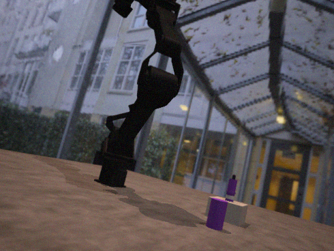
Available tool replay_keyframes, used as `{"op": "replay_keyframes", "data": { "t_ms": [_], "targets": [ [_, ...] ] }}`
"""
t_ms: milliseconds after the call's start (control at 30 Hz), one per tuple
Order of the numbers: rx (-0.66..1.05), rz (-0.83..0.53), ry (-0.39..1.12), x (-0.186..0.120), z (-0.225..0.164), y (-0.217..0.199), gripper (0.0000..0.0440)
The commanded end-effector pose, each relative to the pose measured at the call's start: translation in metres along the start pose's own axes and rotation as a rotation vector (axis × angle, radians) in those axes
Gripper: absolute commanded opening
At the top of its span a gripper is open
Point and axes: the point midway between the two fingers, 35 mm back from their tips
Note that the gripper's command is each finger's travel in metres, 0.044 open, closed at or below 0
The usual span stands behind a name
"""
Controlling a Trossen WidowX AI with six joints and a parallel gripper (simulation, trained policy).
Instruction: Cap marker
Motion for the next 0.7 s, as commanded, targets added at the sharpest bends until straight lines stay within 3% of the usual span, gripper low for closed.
{"op": "replay_keyframes", "data": {
  "t_ms": [0,167,233,667],
  "targets": [
    [0.003,0.009,0.004,0.000,-0.001,0.002,0.0375],
    [0.011,0.060,0.030,-0.001,-0.004,0.014,0.0252],
    [0.014,0.082,0.040,-0.002,-0.006,0.020,0.0223],
    [0.049,0.217,0.082,-0.010,-0.008,0.051,0.0259]
  ]
}}
Point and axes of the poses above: the point midway between the two fingers, 35 mm back from their tips, its own x axis out along the fingers, its own y axis across the jaws, z = x × y, and after that the axes turned 2 degrees about x, right-handed
